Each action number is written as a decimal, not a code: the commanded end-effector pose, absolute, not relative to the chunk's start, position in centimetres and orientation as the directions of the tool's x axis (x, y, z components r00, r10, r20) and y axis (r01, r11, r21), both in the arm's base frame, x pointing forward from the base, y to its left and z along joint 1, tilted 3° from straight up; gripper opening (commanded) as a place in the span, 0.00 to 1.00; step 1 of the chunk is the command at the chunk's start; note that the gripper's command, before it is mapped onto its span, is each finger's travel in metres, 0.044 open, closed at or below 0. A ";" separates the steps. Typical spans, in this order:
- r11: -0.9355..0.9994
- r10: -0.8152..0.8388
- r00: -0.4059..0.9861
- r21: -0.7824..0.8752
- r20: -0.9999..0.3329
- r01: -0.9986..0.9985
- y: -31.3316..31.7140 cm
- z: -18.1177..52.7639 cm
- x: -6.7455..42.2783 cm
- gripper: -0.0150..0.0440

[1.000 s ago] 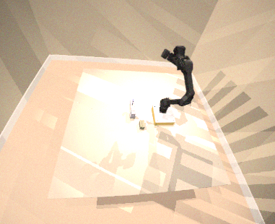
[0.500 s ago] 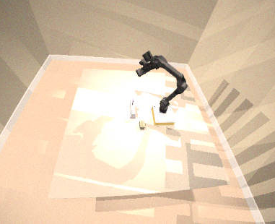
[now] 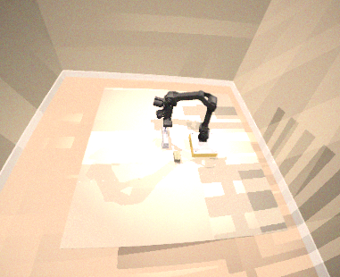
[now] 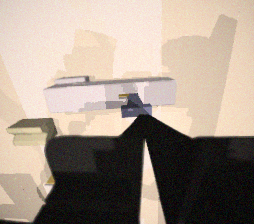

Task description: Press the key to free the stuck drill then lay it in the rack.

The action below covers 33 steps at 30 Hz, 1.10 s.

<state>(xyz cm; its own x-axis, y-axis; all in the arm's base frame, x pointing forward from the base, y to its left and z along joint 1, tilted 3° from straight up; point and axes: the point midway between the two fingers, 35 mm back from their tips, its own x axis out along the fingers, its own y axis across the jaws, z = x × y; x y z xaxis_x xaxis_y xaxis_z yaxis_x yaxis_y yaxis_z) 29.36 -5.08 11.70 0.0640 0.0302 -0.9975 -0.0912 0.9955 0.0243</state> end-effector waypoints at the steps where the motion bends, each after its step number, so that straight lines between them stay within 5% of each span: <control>1: 0.990 0.043 0.049 0.036 -0.998 -0.135 -4.6 11.2 29.3 0.25; 33: 0.990 0.044 0.050 0.037 -0.998 -0.135 -4.4 9.1 29.5 0.25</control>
<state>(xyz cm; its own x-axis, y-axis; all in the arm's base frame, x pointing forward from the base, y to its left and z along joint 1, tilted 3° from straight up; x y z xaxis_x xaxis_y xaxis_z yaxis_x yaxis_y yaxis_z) 29.67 -4.48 9.85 0.0668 0.0416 -0.9969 -0.1301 0.9910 0.0327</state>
